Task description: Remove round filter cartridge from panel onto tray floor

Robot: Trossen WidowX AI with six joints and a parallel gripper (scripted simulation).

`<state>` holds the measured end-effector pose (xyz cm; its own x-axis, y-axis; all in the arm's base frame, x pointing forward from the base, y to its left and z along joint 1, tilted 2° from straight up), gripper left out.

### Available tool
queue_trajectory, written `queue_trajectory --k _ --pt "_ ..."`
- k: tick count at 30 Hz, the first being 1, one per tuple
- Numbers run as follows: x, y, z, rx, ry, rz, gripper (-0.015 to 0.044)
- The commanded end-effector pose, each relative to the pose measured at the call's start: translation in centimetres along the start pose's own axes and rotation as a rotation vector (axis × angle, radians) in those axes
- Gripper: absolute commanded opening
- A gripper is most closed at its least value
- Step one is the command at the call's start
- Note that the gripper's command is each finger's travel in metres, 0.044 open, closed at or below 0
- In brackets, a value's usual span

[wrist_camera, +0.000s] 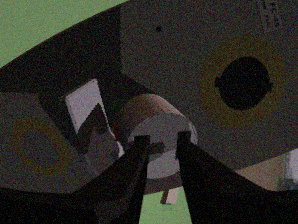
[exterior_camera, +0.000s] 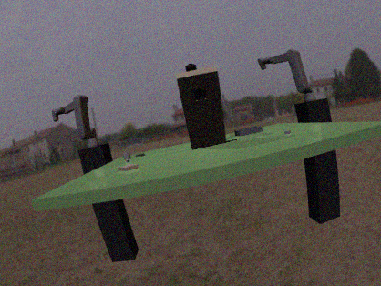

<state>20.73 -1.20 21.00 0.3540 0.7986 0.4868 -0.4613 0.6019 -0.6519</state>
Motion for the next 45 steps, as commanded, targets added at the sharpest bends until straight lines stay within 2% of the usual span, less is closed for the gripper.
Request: queue_trajectory --k 1,8,15,19,27,30,31,33,42,45 --pt "0.1 -0.1 0.0 -0.003 -0.002 0.000 0.0095" --pt "-0.1 0.3 0.1 -0.015 -0.014 -0.003 0.0095" --pt "3.8 -5.3 1.1 -0.017 -0.016 -0.003 0.0095" --pt "4.2 -5.9 1.1 -0.018 -0.016 -0.003 0.0095" --pt "7.2 -10.3 5.5 -0.031 -0.024 0.004 0.0305" --pt "7.5 -10.7 6.0 -0.033 -0.025 0.005 0.0383" --pt "7.4 -10.6 5.9 -0.027 -0.022 -0.012 0.0357" --pt "6.7 -9.7 5.1 0.012 0.009 -0.148 0.0305" --pt "1.7 -3.1 1.5 0.156 0.339 -1.058 0.0305" --pt "0.9 -1.9 1.2 0.153 0.411 -1.204 0.0305"
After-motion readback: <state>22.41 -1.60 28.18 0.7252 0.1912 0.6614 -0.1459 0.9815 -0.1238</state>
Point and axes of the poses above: the point midway between the two fingers, 35 mm back from their tips, its own z axis back along the fingers, its own y axis across the jaws, x = y × z, the point moved 3 cm from there along z, back along the fingers, and after that the axes turned 15 degrees about -z, right-handed, at the moved point
